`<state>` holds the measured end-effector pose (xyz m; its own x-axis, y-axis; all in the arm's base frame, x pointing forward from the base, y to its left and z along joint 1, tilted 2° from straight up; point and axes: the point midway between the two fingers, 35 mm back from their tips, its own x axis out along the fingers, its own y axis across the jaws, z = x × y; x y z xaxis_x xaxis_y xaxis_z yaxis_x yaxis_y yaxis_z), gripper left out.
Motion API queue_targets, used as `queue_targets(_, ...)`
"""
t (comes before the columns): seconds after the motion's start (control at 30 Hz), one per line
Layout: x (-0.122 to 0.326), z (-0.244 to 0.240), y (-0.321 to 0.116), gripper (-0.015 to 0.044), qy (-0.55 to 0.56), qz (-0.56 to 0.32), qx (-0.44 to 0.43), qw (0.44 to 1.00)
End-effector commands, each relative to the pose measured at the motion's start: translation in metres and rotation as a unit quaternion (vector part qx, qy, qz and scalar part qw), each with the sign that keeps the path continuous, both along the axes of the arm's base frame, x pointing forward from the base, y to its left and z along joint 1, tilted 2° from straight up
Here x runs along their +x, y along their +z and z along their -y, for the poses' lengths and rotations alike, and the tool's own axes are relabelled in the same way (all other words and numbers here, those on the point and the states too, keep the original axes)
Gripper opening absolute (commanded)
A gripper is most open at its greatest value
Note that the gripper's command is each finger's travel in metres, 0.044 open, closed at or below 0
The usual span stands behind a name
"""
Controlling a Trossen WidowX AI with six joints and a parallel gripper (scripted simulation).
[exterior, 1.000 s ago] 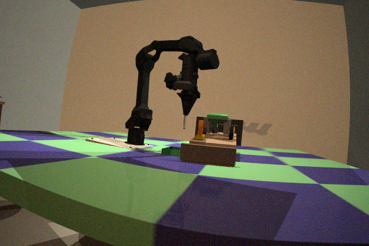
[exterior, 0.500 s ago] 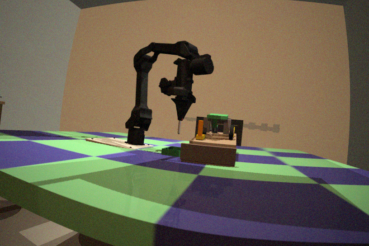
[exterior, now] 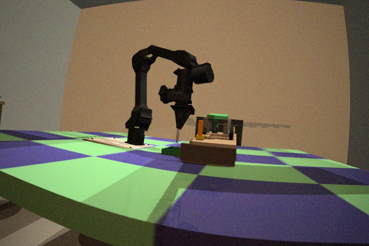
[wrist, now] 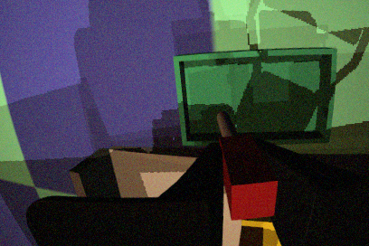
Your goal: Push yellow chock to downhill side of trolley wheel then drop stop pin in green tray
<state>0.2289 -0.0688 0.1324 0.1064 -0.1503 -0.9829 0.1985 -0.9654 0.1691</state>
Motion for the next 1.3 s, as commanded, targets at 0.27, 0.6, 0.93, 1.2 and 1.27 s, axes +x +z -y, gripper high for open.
queue_targets(0.27,0.003,0.017,-0.035,0.0000,-0.001,-0.002,-0.008,1.000)
queue_targets(0.6,0.003,0.014,-0.035,0.0184,-0.001,-0.002,-0.008,1.000)
queue_targets(0.93,0.003,0.007,-0.036,0.0190,-0.001,-0.002,-0.008,1.000)
queue_targets(1.2,0.003,0.002,-0.037,0.0190,-0.001,-0.002,-0.007,1.000)
queue_targets(1.27,0.003,0.001,-0.038,0.0190,-0.001,-0.002,-0.007,1.000)
